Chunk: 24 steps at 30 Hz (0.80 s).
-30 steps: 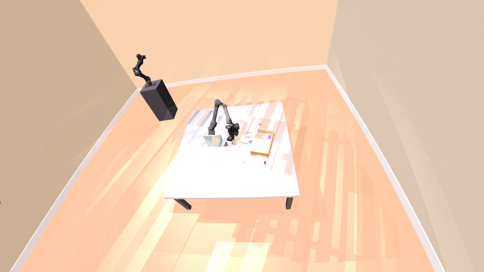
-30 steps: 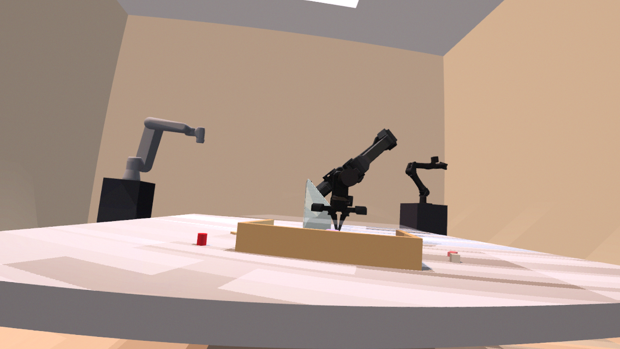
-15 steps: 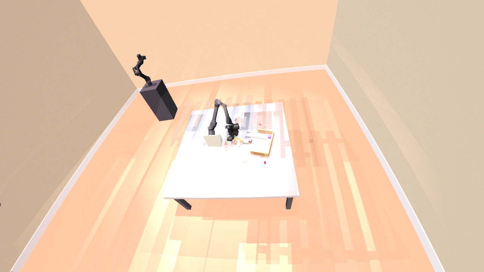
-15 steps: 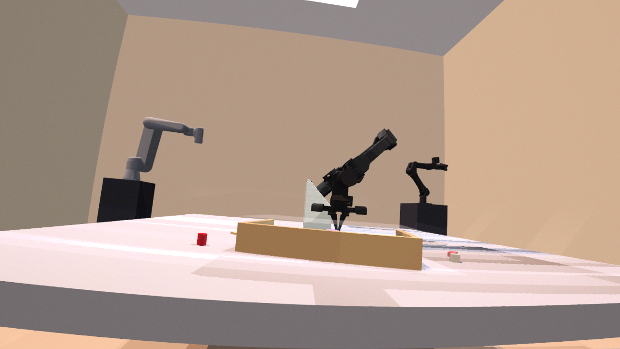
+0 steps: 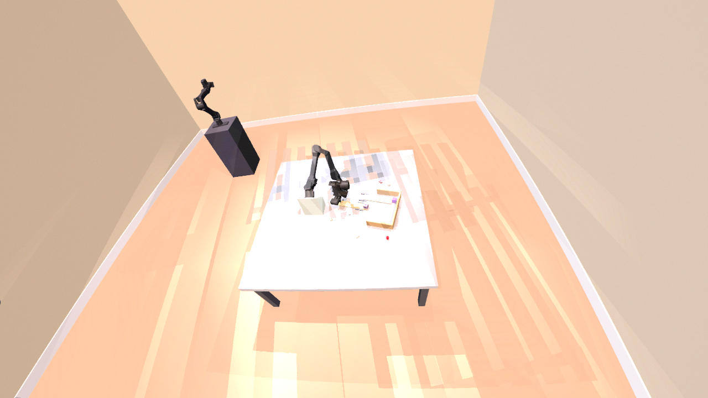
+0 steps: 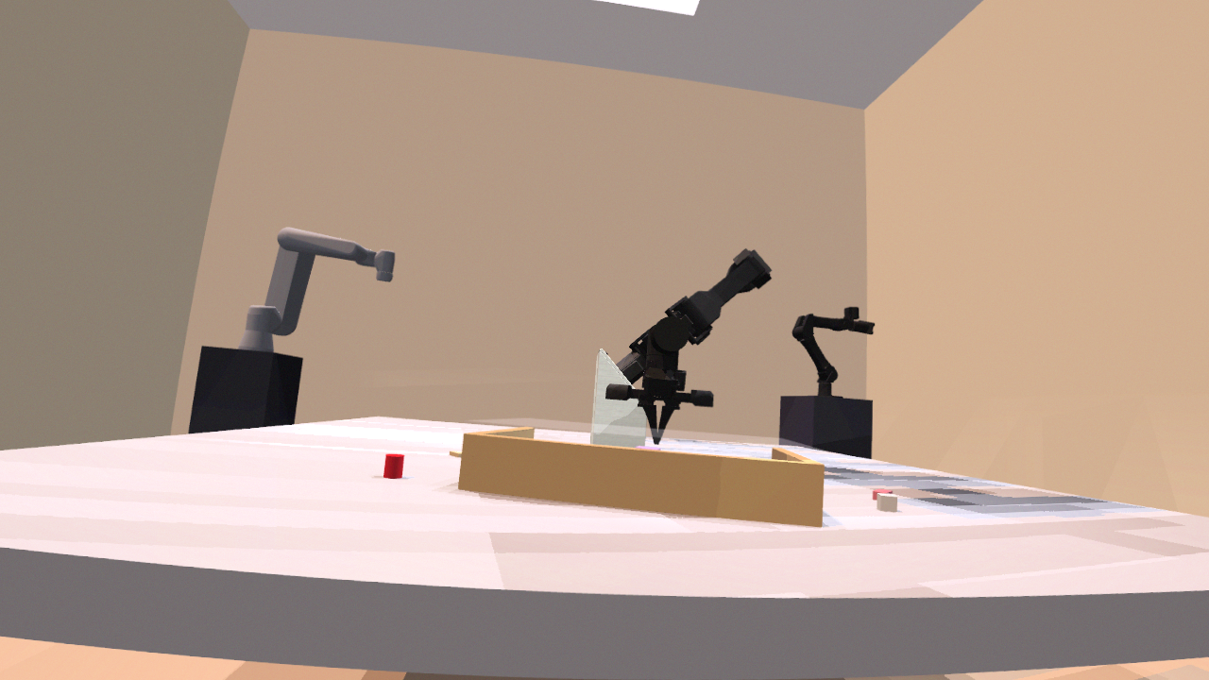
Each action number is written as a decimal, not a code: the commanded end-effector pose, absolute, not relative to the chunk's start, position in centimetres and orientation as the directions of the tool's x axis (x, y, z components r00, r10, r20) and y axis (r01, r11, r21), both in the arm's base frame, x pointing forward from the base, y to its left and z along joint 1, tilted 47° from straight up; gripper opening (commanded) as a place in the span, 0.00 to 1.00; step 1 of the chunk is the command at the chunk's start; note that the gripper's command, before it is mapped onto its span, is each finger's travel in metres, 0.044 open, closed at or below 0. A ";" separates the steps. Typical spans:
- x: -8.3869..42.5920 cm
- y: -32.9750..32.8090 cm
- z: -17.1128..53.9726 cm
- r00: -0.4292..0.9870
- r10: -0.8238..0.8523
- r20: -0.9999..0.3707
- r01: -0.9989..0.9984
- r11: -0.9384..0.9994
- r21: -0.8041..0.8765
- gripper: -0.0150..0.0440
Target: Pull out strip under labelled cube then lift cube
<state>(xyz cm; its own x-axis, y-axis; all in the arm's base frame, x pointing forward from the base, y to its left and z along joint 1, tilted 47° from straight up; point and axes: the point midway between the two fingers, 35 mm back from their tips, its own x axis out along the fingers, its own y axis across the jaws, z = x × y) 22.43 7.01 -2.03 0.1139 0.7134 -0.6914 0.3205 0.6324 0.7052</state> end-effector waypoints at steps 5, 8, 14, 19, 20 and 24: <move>22.7 5.5 -0.6 0.121 0.715 -0.689 0.311 0.632 0.710 0.25; 23.9 5.2 -0.9 0.122 0.715 -0.689 0.382 0.607 0.697 0.39; 25.9 4.4 -1.2 0.123 0.714 -0.689 0.421 0.592 0.688 0.65; 27.5 3.8 -1.3 0.123 0.714 -0.689 0.420 0.592 0.688 0.88; 27.8 3.7 -1.4 0.123 0.714 -0.689 0.420 0.592 0.688 0.92; 29.0 3.2 -1.5 0.124 0.714 -0.689 0.419 0.592 0.688 1.00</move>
<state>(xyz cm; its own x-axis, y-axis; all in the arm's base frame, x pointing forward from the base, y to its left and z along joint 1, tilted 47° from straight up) 27.92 3.75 -1.40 0.1209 0.7155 -0.6881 0.4185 0.5918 0.6889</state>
